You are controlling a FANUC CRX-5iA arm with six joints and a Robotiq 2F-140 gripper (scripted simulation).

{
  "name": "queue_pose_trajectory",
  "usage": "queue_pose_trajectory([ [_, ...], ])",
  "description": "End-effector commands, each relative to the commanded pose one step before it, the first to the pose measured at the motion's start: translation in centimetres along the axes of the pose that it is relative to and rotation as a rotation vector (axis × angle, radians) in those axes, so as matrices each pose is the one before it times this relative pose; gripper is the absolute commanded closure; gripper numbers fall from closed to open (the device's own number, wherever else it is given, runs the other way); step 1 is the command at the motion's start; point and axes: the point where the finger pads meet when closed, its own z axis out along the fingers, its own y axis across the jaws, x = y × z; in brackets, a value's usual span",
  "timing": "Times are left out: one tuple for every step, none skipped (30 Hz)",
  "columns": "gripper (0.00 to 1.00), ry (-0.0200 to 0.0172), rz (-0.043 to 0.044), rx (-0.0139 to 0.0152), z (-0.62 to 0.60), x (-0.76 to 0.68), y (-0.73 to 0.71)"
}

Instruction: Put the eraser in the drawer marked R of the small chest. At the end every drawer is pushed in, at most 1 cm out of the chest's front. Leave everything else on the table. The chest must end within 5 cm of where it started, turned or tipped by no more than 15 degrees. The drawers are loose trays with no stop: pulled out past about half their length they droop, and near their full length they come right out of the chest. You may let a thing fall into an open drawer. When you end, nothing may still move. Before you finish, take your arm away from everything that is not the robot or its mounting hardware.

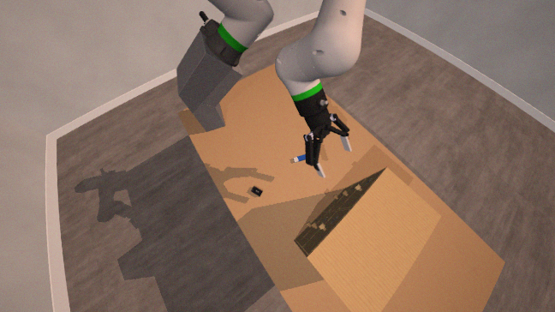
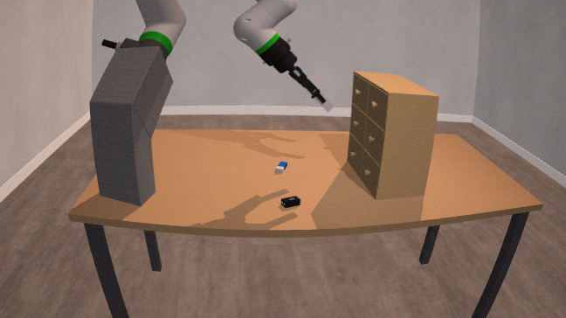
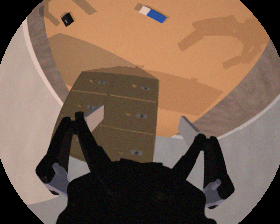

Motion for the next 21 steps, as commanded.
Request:
queue_pose_trajectory([
  [0.00, 0.21637, 0.02002, -0.00713, -1.532, 0.365, 0.547],
  [0.00, 0.02663, 0.00008, 0.00074, -0.314, 0.062, -0.016],
  [0.00, 0.02846, -0.00011, -0.00069, -0.312, 0.090, 0.015],
  [0.00, 0.02847, 0.00008, 0.00047, -0.326, 0.089, -0.010],
  [0.00, 0.02978, -0.00005, -0.00024, -0.327, 0.109, 0.005],
  [0.00, 0.00000, 0.00000, 0.00000, 0.000, 0.000, 0.000],
  [0.00, 0.00000, 0.00000, 0.00000, 0.000, 0.000, 0.000],
  [0.00, 0.03042, -0.00002, -0.00005, -0.334, 0.118, 0.002],
  [0.00, 0.03065, 0.00018, 0.00059, -0.344, 0.130, -0.013],
  [0.00, 0.03226, -0.00017, -0.00052, -0.337, 0.148, 0.012],
  [0.00, 0.03234, 0.00003, 0.00008, -0.344, 0.159, -0.002],
  [0.00, 0.03246, 0.00016, 0.00041, -0.347, 0.172, -0.010],
  [0.00, 0.03353, -0.00016, -0.00038, -0.335, 0.187, 0.009],
  [0.00, 0.03210, 0.00003, 0.00005, -0.324, 0.191, -0.001],
  [0.00, 0.02938, 0.00005, 0.00026, -0.307, 0.192, -0.007],
  [0.00, 0.02869, -0.00006, -0.00028, -0.260, 0.180, 0.008],
  [0.00, 0.02544, 0.00019, 0.00035, -0.250, 0.176, -0.009],
  [0.00, 0.02284, -0.00017, -0.00031, -0.204, 0.160, 0.008],
  [0.00, 0.02075, 0.00014, 0.00024, -0.196, 0.153, -0.006],
  [0.00, 0.01843, -0.00009, -0.00015, -0.161, 0.137, 0.004],
  [0.00, 0.01631, -0.00002, -0.00003, -0.143, 0.124, 0.001],
])
